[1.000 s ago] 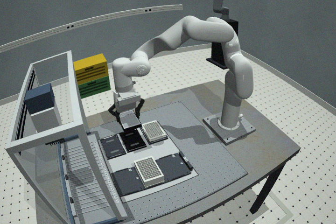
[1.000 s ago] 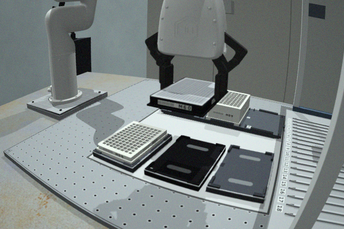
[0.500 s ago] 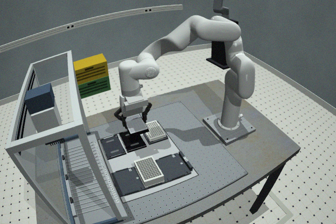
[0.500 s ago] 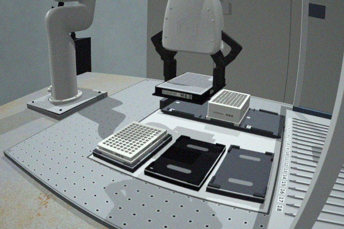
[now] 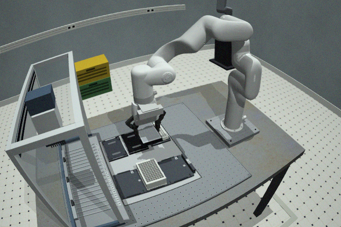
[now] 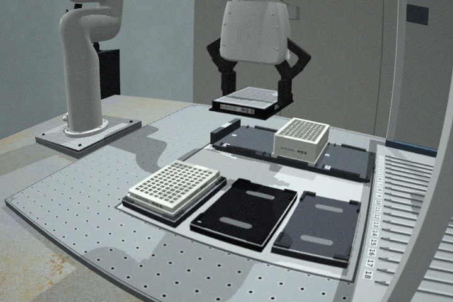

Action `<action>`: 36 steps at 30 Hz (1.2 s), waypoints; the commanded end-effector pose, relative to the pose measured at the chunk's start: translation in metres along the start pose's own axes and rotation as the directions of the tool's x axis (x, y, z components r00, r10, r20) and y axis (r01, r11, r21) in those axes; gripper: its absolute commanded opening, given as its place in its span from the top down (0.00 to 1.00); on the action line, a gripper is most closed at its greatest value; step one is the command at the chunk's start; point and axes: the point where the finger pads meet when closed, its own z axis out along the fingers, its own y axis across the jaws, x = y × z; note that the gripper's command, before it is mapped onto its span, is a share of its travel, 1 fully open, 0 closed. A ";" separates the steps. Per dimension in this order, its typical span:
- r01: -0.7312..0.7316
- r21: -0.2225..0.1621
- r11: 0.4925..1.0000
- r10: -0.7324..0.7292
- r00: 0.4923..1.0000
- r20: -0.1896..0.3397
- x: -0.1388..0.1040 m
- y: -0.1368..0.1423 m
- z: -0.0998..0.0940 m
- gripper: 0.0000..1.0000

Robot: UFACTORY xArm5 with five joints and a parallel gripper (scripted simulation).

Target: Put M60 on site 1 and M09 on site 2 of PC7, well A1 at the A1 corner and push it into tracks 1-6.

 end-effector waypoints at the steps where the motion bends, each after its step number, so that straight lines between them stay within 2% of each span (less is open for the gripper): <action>1: -0.001 -0.006 1.000 0.001 1.000 -0.008 0.011 -0.003 -0.002 1.00; 30: -0.001 -0.006 1.000 0.001 1.000 -0.009 0.136 -0.054 -0.002 1.00; 36: -0.001 -0.006 1.000 0.001 1.000 -0.009 0.137 -0.055 -0.002 1.00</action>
